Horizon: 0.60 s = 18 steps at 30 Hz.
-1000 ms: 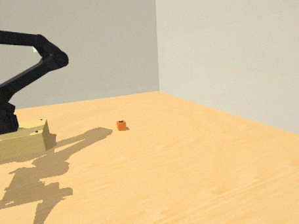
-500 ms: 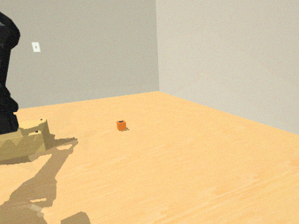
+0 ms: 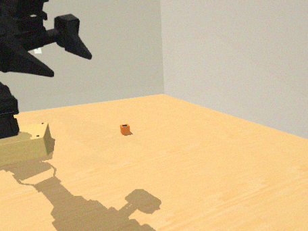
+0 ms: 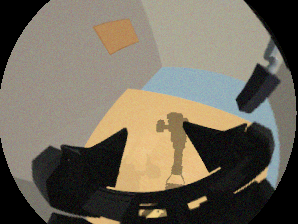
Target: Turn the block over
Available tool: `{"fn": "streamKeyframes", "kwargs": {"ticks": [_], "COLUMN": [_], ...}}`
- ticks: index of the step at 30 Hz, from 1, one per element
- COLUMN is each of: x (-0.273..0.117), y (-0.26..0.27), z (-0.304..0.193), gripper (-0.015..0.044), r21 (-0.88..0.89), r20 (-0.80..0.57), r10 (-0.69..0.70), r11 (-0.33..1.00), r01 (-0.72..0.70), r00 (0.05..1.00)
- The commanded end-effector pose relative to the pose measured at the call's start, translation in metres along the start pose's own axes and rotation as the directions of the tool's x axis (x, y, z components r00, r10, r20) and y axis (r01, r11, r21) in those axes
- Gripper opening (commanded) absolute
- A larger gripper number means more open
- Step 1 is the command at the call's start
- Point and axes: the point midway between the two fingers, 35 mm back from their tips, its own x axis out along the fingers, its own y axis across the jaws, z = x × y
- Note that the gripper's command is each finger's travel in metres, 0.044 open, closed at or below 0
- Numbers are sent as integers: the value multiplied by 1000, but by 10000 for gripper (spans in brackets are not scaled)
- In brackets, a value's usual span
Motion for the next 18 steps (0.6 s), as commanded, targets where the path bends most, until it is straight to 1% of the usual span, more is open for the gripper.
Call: {"fn": "streamKeyframes", "kwargs": {"ticks": [1, 6, 10, 14, 18], "x": [27, 60, 73, 71, 58], "y": [38, 104, 156, 201, 240], "z": [-19, -66, -113, -163, -217], "gripper": [440, 440, 440, 440, 440], "r21": [-69, -199, -318, -426, -530], "r20": [-138, -370, -533, -671, -761], "r10": [50, 80, 52, -24, -150], "r11": [996, 966, 913, 830, 704], "r01": [-60, -163, -256, -359, -473], "r00": [989, 925, 845, 741, 630]}}
